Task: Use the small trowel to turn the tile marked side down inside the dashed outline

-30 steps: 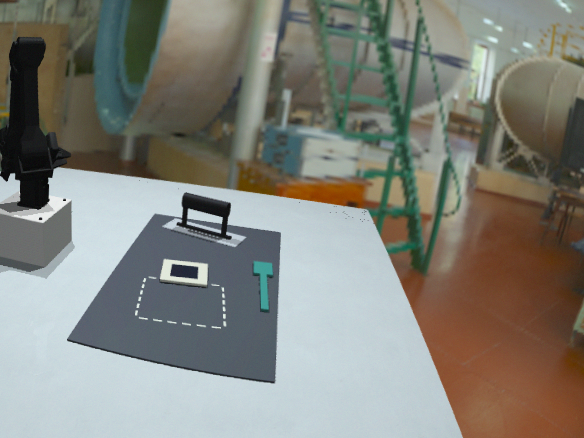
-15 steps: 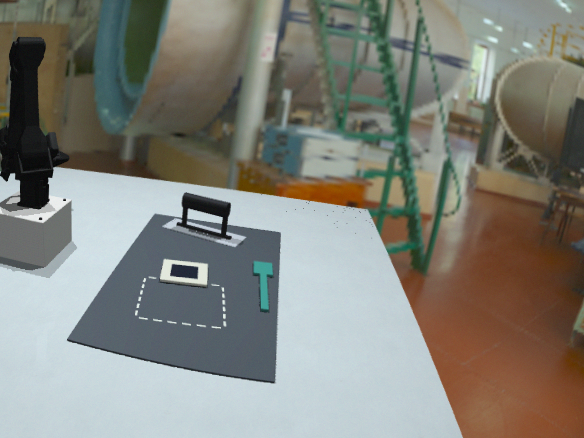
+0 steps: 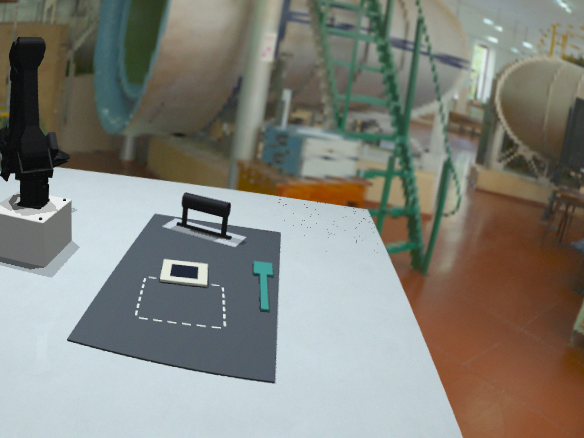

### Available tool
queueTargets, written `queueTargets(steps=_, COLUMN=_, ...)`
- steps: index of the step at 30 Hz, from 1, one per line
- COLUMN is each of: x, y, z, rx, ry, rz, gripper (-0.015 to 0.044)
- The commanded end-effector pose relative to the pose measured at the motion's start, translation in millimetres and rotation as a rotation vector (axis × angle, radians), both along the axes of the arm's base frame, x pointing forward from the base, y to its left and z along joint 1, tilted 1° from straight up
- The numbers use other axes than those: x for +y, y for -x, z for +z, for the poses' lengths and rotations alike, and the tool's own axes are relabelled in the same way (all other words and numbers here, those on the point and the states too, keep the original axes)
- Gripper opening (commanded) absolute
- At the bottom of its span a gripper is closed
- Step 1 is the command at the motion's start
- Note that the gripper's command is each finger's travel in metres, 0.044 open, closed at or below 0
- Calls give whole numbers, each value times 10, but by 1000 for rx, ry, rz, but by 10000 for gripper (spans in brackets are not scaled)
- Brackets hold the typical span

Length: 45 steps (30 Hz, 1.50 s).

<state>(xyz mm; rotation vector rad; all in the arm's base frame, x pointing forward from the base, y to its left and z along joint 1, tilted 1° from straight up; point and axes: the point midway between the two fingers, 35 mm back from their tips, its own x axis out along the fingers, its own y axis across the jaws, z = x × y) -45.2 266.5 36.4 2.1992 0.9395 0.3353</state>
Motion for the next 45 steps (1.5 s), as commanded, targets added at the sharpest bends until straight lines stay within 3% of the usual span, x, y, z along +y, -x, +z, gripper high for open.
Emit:
queueTargets(steps=1, x=0, y=0, z=-1, rx=0, ry=0, rz=0, gripper=100)
queueTargets(steps=21, x=0, y=0, z=-1, rx=0, ry=0, rz=0, gripper=100)
queueTargets(steps=25, x=0, y=0, z=-1, rx=0, ry=0, rz=0, gripper=0)
queueTargets(steps=38, x=0, y=0, z=-1, rx=0, ry=0, rz=0, gripper=0)
queueTargets(steps=45, x=8, y=-8, z=-14, rx=7, ry=7, rz=3, gripper=179)
